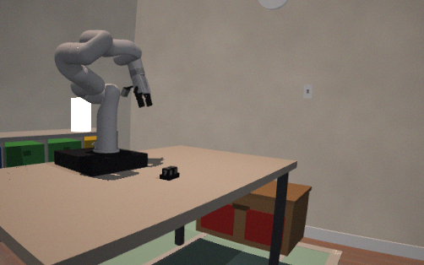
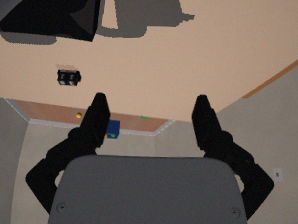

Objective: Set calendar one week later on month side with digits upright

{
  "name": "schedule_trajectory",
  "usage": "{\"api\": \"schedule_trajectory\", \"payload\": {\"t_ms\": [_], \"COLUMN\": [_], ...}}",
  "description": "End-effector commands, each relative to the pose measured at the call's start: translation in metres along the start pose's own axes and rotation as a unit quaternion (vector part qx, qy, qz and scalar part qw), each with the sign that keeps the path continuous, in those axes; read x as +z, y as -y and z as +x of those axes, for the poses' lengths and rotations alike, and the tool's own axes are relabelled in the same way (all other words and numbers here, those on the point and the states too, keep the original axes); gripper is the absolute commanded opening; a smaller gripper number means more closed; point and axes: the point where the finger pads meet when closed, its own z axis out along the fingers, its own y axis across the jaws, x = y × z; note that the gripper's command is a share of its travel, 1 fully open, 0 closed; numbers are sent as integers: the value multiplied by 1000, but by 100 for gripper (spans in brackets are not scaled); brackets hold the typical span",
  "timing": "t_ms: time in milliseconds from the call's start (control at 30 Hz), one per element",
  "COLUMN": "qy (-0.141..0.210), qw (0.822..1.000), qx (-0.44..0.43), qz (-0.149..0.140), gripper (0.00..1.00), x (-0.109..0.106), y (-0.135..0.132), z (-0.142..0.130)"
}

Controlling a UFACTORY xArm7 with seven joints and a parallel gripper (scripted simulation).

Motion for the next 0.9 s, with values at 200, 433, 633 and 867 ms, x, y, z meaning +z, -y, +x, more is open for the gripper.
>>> {"api": "schedule_trajectory", "payload": {"t_ms": [200,433,633,867], "qy": [-5,-30,-42,-56], "qw": [1000,999,998,997], "qx": [2,13,25,40], "qz": [-6,-21,-25,-24], "gripper": [100,100,100,100], "x": [-3,1,12,33], "y": [0,16,36,68], "z": [-13,-76,-115,-153]}}
